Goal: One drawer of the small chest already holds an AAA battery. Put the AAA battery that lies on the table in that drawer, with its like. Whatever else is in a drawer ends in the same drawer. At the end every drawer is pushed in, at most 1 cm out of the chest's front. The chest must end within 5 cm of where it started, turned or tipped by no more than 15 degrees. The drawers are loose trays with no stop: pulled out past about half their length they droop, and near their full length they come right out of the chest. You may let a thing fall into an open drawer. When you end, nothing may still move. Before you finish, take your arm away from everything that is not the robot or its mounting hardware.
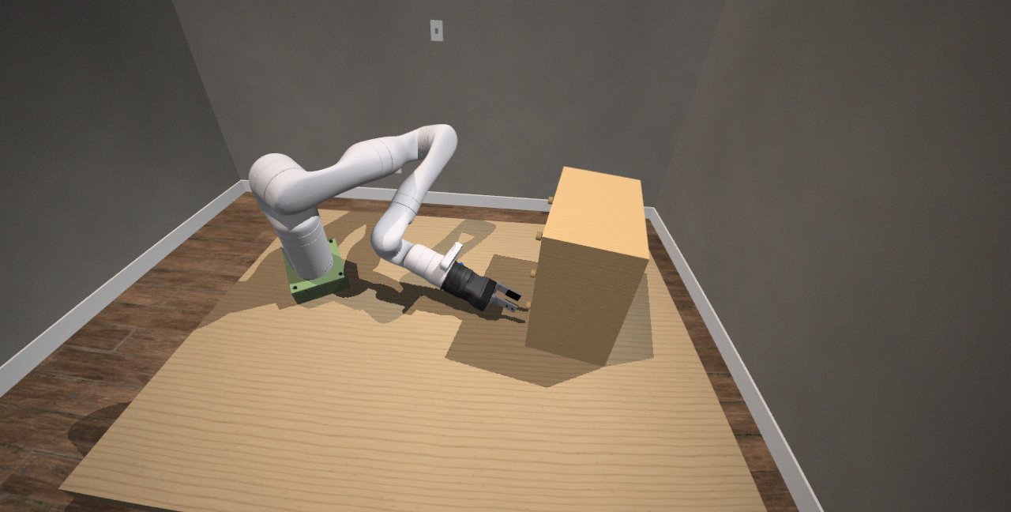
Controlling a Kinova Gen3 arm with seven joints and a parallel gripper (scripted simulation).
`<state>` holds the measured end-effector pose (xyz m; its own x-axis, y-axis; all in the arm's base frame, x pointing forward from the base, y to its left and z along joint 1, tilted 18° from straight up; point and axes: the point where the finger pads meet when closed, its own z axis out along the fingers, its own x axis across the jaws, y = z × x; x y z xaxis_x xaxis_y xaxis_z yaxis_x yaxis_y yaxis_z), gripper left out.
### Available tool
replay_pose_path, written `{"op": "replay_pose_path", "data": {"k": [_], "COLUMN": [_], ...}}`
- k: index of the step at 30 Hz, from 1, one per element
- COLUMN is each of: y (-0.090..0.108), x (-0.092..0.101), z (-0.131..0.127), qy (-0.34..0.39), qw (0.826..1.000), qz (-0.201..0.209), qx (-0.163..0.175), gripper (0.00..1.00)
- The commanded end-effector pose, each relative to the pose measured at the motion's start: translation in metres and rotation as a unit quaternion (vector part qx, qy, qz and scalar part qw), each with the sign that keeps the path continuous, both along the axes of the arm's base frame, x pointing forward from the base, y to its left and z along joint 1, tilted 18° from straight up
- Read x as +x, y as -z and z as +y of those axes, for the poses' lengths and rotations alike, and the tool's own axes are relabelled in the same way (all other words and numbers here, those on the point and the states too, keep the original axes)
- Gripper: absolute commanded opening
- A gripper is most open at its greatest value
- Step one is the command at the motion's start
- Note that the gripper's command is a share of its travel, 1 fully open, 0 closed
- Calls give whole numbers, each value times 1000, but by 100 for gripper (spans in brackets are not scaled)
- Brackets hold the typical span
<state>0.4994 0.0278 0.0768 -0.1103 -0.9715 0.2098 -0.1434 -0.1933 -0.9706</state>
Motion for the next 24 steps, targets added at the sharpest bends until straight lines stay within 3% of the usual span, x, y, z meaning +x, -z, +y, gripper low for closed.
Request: {"op": "replay_pose_path", "data": {"k": [1,24], "y": [-1,-5], "x": [1,19], "z": [0,-1], "qy": [0,0], "qw": [1000,1000], "qz": [-1,-1], "qx": [1,1], "gripper": [67,67]}}
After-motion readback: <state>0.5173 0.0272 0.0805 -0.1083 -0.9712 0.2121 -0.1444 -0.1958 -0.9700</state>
